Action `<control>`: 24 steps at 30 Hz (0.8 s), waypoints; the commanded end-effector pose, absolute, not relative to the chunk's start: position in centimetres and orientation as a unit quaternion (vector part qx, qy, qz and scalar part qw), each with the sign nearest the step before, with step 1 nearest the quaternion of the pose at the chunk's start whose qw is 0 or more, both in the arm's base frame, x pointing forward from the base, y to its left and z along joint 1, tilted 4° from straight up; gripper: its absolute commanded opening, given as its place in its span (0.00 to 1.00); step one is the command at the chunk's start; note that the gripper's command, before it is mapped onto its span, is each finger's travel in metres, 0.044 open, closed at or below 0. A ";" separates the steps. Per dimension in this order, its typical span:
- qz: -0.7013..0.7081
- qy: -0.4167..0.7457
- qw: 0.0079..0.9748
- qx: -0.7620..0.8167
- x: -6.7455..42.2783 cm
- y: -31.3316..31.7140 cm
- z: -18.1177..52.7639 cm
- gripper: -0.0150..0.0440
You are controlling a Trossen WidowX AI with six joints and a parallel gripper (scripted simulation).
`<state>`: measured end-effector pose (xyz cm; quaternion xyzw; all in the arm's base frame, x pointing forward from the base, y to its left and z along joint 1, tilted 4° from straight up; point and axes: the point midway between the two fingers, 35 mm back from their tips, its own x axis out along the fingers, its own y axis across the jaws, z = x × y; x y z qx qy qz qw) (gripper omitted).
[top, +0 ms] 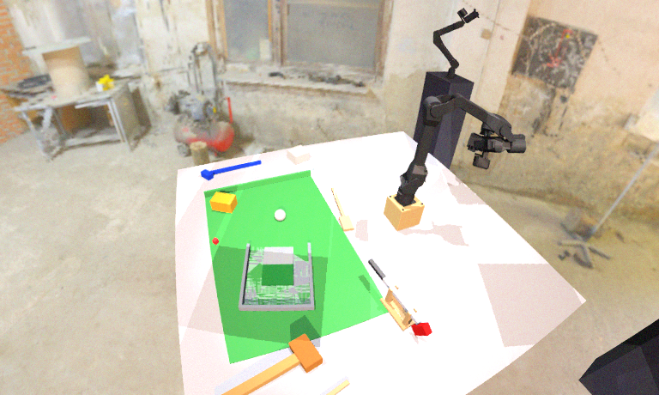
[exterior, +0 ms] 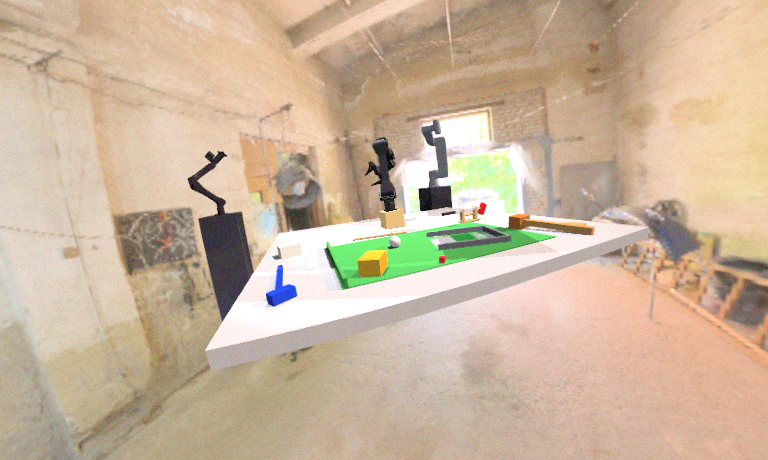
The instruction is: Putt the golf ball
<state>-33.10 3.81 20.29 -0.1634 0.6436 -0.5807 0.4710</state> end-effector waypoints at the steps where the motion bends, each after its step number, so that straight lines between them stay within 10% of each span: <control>1: -0.583 0.643 0.471 -0.161 -33.1 3.9 20.3 0.98; 12: -0.739 0.541 0.391 0.094 -29.0 15.6 16.6 1.00; 24: -0.864 0.275 0.135 0.399 -13.9 29.1 11.1 1.00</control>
